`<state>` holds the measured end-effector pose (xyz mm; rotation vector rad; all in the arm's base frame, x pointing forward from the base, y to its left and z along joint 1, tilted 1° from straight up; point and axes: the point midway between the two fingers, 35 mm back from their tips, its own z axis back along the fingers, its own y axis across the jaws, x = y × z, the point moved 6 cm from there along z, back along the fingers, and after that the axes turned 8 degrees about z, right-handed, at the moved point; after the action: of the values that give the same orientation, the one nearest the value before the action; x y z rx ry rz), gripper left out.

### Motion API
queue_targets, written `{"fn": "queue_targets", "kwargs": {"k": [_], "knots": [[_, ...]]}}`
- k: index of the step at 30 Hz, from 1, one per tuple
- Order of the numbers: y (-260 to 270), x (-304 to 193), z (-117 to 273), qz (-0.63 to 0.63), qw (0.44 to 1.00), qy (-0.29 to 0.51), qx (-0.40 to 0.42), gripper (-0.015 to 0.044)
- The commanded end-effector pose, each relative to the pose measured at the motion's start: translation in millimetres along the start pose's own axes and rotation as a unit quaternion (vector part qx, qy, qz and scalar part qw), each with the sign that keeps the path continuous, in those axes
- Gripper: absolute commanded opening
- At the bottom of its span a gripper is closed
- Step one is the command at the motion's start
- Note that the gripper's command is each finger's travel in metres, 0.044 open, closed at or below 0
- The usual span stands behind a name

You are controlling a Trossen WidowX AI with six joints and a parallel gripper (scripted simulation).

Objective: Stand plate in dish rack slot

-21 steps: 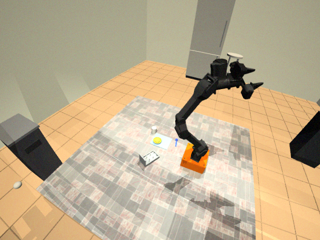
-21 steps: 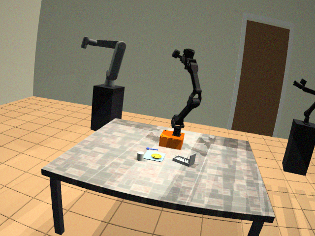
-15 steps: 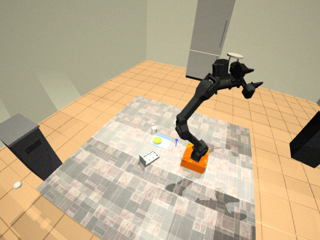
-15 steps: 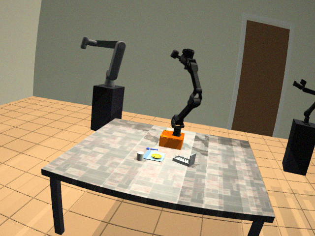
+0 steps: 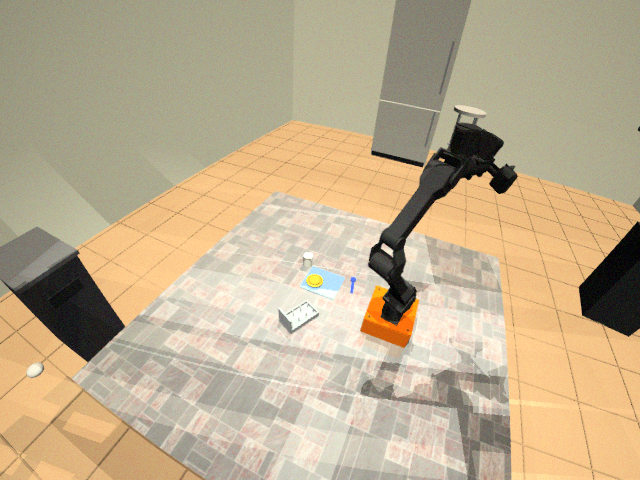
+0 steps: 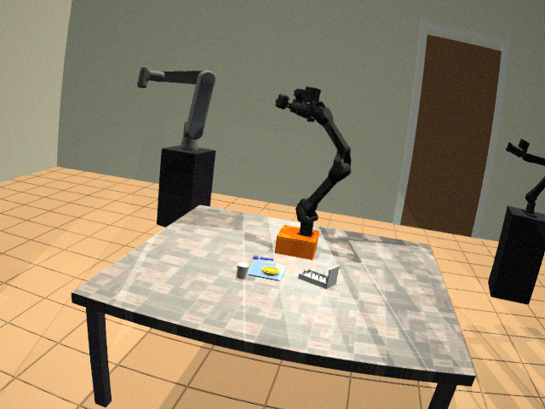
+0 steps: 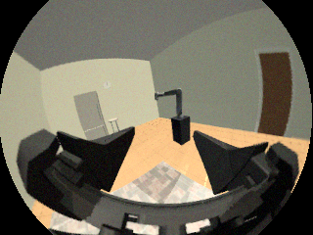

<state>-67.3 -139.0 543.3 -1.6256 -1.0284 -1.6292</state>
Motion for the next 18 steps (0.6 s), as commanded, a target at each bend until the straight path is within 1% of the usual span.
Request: {"fn": "queue_targets", "kwargs": {"k": [1,9,18], "knots": [[16.8,-16.3,-18.5,0.017,0.998,0.035,0.039,0.0400],[65.2,-55.7,-47.5,0.064,0.983,0.109,0.134,0.0400],[124.8,-100.5,-56.0,0.112,0.950,0.173,0.234,0.0400]]}}
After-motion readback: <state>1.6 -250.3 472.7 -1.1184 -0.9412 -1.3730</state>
